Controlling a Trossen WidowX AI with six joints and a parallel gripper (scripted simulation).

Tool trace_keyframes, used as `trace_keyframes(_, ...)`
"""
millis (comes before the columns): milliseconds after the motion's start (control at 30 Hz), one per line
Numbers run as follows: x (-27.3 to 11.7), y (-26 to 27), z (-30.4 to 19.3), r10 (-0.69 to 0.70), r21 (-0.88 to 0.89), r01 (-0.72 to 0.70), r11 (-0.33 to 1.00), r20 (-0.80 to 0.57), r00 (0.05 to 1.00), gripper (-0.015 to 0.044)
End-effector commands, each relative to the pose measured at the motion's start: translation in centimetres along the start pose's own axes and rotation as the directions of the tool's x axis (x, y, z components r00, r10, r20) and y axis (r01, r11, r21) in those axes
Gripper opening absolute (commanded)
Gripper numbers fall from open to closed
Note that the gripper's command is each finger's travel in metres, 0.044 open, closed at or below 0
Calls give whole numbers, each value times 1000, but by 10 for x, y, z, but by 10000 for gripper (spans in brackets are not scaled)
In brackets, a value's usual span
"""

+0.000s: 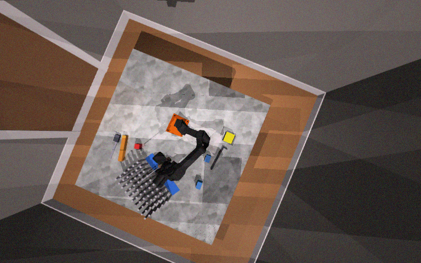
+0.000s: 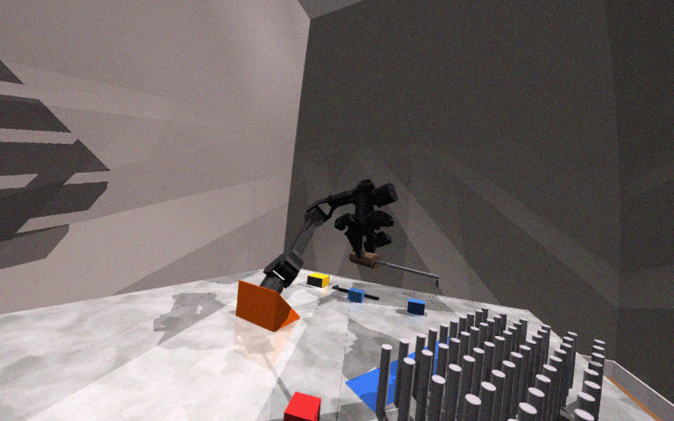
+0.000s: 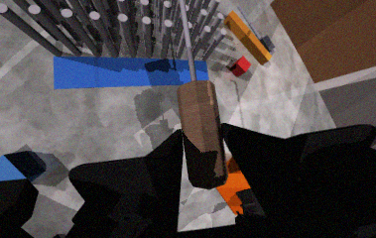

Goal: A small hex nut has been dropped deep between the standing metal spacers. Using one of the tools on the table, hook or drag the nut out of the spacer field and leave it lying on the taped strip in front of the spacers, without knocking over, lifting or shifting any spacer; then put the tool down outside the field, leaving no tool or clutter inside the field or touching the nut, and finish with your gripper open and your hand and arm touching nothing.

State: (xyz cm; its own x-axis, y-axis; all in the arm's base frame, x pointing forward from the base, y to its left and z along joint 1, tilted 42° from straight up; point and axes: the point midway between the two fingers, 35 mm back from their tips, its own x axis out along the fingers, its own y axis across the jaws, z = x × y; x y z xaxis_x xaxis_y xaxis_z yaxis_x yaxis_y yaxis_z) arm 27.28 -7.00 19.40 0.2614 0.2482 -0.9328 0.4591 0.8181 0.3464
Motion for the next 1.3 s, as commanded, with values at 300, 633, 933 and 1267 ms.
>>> trace_keyframes(300, 14, 25, -24, 16, 25, -16, 1000, -4, 1000, 0)
trace_keyframes(633, 62, 44, -38, 14, 23, -13, 1000, -3, 1000, 0)
trace_keyframes(933, 102, 59, -60, 19, 22, -19, 1000, 0, 1000, 0)
trace_keyframes(1267, 133, 67, -83, 29, 25, -30, 999, 2, 1000, 0)
